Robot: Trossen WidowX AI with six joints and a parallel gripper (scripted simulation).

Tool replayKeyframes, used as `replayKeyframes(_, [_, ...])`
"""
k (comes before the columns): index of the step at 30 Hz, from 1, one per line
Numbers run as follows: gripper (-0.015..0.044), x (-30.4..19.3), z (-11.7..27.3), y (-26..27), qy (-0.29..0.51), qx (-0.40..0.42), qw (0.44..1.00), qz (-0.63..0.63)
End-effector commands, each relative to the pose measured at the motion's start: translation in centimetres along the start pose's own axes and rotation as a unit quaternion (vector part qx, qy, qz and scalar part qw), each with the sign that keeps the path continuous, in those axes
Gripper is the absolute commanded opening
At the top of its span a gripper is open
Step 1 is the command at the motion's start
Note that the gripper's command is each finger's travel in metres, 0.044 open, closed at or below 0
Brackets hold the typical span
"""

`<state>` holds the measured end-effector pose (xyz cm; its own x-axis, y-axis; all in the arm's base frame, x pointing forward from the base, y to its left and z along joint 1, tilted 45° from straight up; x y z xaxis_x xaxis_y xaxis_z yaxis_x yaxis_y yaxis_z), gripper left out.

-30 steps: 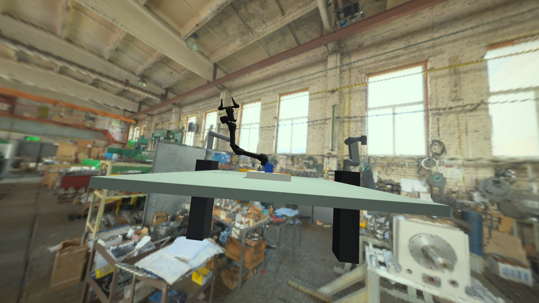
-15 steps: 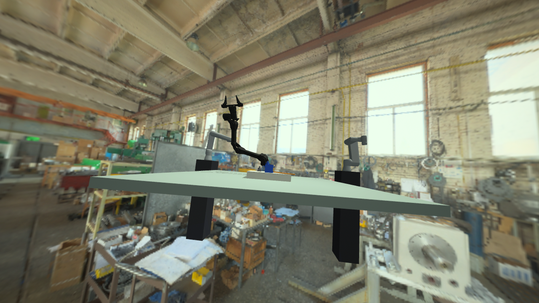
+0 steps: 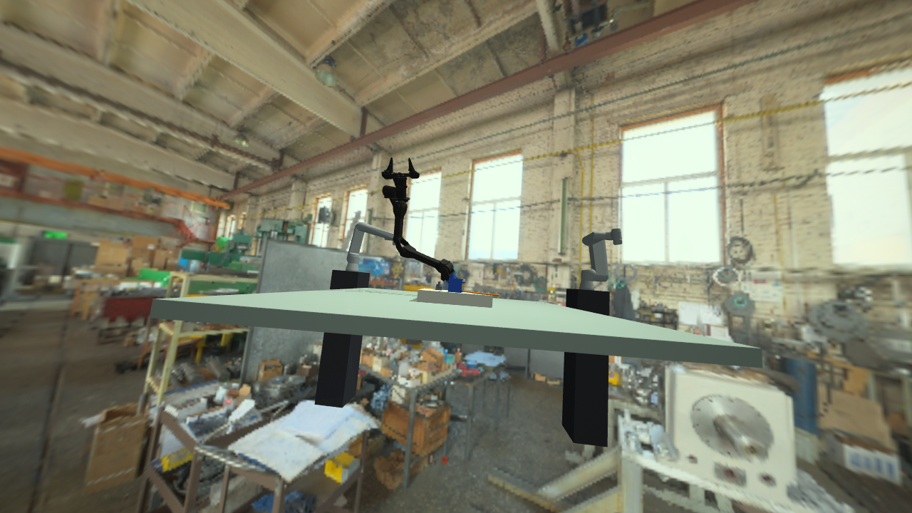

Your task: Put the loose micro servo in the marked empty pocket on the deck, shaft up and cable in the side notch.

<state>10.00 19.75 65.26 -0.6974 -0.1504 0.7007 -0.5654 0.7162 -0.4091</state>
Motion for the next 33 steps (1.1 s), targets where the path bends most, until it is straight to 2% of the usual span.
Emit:
replayKeyframes(1, [0.0440,-2.4,-1.0,1.2,0.036,0.008,0.999,-0.017])
replayKeyframes(17, [0.0440,-15.0,-3.1,5.0,0.236,-0.001,0.962,-0.135])
replayKeyframes(33, [0.0440,-27.1,-1.7,7.2,0.412,-0.089,0.868,-0.261])
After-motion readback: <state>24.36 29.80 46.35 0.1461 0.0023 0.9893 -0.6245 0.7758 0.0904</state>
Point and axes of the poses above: the point midway between the two fingers, 35 mm back from their tips, its own z axis back along the fingers, its own y axis across the jaws, x = y × z, the point moved 1 cm from there along z, back along the fingers, and after that the axes turned 1 degree about -z, right-handed, at the moved point
